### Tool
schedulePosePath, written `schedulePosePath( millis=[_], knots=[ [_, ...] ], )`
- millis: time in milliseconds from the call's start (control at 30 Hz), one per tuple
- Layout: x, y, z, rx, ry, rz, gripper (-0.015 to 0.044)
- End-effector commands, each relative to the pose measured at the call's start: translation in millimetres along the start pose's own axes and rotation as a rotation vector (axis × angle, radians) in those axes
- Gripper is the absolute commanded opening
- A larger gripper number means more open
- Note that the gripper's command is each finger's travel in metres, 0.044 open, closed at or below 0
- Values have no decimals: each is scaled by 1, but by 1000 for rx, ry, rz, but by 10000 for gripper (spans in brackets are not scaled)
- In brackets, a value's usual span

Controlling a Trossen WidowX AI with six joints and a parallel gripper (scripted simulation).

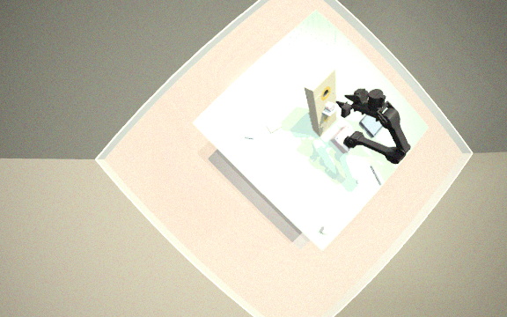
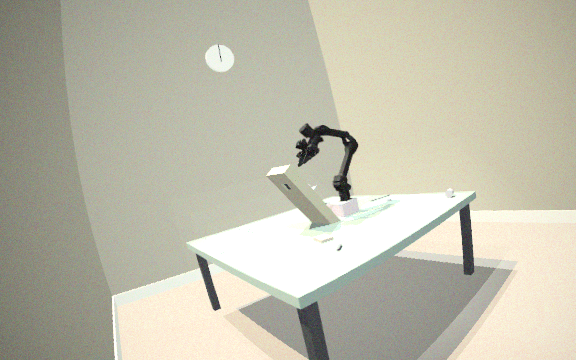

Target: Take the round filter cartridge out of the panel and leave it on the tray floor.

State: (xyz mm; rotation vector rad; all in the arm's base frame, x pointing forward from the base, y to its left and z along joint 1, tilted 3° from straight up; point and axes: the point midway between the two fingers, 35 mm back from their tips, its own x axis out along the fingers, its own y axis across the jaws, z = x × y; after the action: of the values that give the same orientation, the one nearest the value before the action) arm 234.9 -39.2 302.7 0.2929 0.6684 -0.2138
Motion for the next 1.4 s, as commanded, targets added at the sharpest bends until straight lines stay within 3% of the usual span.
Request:
schedulePosePath(
  millis=[0, 100, 1367],
  knots=[
    [27, -13, -55, -162, 212, -34, 305],
    [33, -18, -78, -235, 296, -36, 305],
    [77, -20, -90, -235, 290, -30, 291]
  ],
)
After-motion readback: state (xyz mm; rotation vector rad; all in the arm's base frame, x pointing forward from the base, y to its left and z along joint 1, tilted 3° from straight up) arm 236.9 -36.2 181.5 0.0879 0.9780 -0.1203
